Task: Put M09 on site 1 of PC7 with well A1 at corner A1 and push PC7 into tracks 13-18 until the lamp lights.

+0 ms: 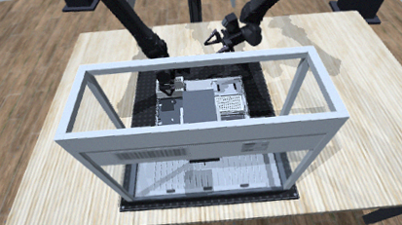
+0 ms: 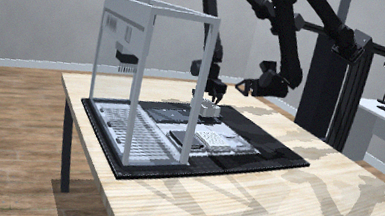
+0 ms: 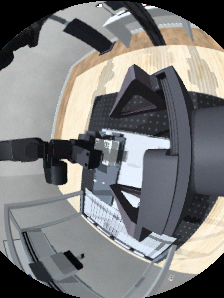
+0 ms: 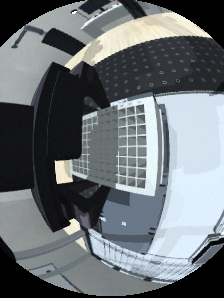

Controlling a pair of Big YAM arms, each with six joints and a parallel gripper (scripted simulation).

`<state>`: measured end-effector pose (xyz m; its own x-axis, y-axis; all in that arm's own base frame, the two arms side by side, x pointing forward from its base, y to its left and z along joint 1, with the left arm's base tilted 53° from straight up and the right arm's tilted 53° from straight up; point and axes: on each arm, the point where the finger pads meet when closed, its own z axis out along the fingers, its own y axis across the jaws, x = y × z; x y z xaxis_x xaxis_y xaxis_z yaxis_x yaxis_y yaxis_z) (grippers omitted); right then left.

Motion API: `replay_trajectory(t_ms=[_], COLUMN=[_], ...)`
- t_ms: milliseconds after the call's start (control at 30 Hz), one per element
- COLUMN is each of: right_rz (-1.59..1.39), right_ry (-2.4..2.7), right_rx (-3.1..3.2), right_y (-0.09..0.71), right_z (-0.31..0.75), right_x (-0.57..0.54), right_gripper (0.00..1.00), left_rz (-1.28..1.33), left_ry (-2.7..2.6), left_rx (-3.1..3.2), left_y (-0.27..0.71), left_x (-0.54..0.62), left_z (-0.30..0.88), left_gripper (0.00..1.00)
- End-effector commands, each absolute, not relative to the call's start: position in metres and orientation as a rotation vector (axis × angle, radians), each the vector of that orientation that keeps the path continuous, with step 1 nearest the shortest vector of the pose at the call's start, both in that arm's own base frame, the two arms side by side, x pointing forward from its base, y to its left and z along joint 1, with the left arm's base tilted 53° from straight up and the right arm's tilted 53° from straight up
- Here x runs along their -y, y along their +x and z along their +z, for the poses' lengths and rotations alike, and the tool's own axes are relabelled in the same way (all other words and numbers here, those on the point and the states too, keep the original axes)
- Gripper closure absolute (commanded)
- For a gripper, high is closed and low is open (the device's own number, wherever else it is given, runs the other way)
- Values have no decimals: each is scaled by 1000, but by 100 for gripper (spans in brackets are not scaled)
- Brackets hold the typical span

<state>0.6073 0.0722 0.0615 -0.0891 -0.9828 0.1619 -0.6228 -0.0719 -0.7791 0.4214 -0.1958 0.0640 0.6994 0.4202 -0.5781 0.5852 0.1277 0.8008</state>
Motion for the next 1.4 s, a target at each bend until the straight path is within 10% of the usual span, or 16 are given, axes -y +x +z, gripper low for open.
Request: replay_trajectory(t_ms=[0, 800, 867, 1367], right_rz=[-1023, -1031, -1029, -1011], right_ry=[-1758, -1742, -1748, -1747], right_rx=[-1683, -1695, -1695, -1702], right_y=[609, 627, 626, 606], right_z=[61, 56, 55, 77], right_x=[-89, -81, -82, -90], right_gripper=[19, 19, 0, 0], left_rz=[-155, -155, -155, -155], left_ry=[1494, 1494, 1494, 1494], left_rx=[-856, -856, -856, -856], left_y=[413, 413, 413, 413], left_x=[198, 198, 198, 198], left_z=[67, 67, 67, 67], left_gripper=[0, 0, 0, 0])
